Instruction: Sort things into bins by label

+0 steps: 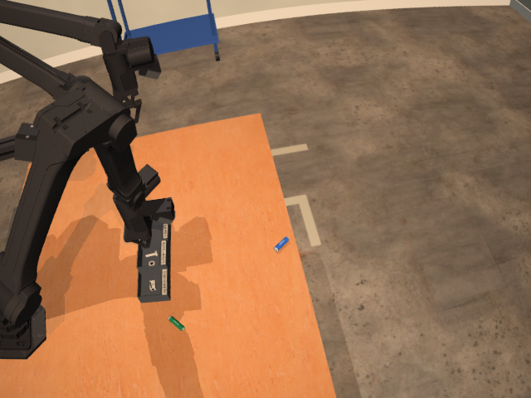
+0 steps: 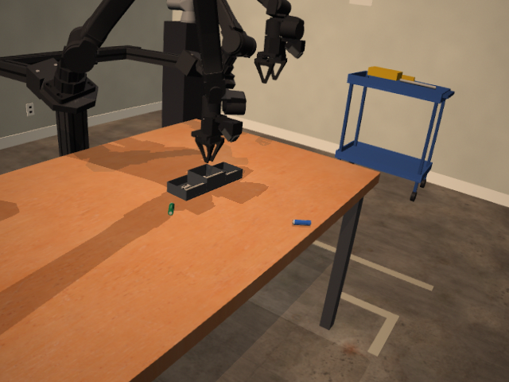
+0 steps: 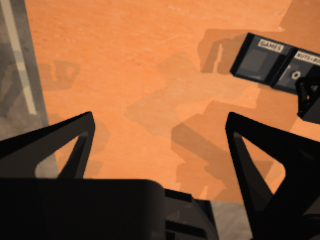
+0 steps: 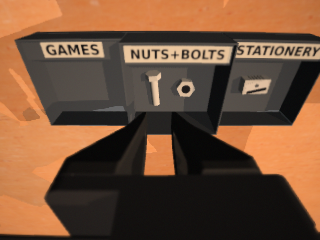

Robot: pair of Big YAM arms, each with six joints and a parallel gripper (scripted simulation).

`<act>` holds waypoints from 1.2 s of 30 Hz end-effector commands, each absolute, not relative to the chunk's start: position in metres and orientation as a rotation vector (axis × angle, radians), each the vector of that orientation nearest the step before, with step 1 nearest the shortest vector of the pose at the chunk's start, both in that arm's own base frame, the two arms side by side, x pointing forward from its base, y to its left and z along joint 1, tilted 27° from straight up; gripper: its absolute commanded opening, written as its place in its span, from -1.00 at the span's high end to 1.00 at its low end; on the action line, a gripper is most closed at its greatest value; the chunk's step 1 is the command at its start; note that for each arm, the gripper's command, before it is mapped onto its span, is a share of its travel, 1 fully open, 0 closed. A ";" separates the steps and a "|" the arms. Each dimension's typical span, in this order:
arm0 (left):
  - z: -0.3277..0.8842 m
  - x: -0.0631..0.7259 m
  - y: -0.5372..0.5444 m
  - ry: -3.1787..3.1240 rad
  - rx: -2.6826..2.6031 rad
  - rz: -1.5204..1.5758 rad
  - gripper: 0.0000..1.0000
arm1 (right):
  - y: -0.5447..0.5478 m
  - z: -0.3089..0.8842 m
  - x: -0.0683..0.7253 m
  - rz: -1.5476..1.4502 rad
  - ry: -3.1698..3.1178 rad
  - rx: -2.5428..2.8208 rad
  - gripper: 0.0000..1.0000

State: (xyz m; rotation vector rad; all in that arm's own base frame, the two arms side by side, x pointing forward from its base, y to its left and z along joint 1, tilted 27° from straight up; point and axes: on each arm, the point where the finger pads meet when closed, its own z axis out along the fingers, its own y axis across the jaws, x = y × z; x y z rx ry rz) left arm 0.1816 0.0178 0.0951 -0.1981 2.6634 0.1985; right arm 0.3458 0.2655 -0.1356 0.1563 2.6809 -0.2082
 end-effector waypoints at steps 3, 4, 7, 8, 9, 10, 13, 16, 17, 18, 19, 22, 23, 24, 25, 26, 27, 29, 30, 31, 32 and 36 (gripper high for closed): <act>0.090 0.177 0.020 2.677 -0.198 0.204 -1.00 | 0.259 -0.143 0.343 -0.216 2.682 0.182 0.60; 0.090 0.177 0.020 2.677 -0.198 0.204 -1.00 | 0.259 -0.143 0.343 -0.216 2.682 0.183 0.60; 0.090 0.177 0.020 2.677 -0.198 0.204 -1.00 | 0.259 -0.144 0.343 -0.216 2.682 0.183 0.60; 0.090 0.177 0.020 2.677 -0.198 0.204 -1.00 | 0.259 -0.144 0.343 -0.216 2.682 0.183 0.60; 0.090 0.177 0.020 2.677 -0.198 0.204 -1.00 | 0.259 -0.144 0.343 -0.216 2.682 0.184 0.60; 0.090 0.177 0.020 2.677 -0.198 0.204 -1.00 | 0.258 -0.144 0.343 -0.216 2.682 0.184 0.60; 0.090 0.177 0.020 2.677 -0.198 0.204 -1.00 | 0.258 -0.144 0.343 -0.216 2.682 0.185 0.60; 0.090 0.177 0.020 2.677 -0.198 0.204 -1.00 | 0.258 -0.144 0.343 -0.216 2.682 0.185 0.60; 0.090 0.177 0.020 2.677 -0.198 0.204 -1.00 | 0.258 -0.144 0.343 -0.216 2.682 0.185 0.60; 0.090 0.177 0.020 2.677 -0.198 0.204 -1.00 | 0.258 -0.144 0.343 -0.216 2.682 0.185 0.60; 0.090 0.177 0.020 2.677 -0.198 0.204 -1.00 | 0.258 -0.144 0.343 -0.216 2.682 0.185 0.60; 0.090 0.177 0.020 2.677 -0.198 0.204 -1.00 | 0.257 -0.144 0.343 -0.217 2.682 0.186 0.60; 0.090 0.177 0.020 2.677 -0.198 0.204 -1.00 | 0.257 -0.144 0.343 -0.217 2.682 0.186 0.60; 0.090 0.177 0.020 2.677 -0.198 0.204 -1.00 | 0.257 -0.144 0.343 -0.217 2.682 0.186 0.60; 0.090 0.177 0.020 2.677 -0.198 0.204 -1.00 | 0.257 -0.144 0.343 -0.217 2.682 0.187 0.60; 0.090 0.177 0.020 2.677 -0.198 0.204 -1.00 | 0.257 -0.144 0.343 -0.217 2.682 0.187 0.60; 0.090 0.177 0.020 2.677 -0.198 0.204 -1.00 | 0.257 -0.144 0.343 -0.217 2.682 0.187 0.60; 0.090 0.177 0.020 2.677 -0.198 0.204 -1.00 | 0.256 -0.142 0.343 -0.210 2.678 0.191 0.60; 0.090 0.177 0.020 2.677 -0.198 0.204 -1.00 | 0.256 -0.142 0.343 -0.209 2.677 0.190 0.60; 0.090 0.177 0.020 2.677 -0.198 0.204 -1.00 | 0.256 -0.142 0.343 -0.209 2.677 0.190 0.60; 0.090 0.177 0.020 2.677 -0.198 0.204 -1.00 | 0.256 -0.142 0.343 -0.209 2.677 0.190 0.60; 0.090 0.177 0.020 2.677 -0.198 0.204 -1.00 | 0.269 -0.116 0.331 -0.196 2.673 0.157 -1.00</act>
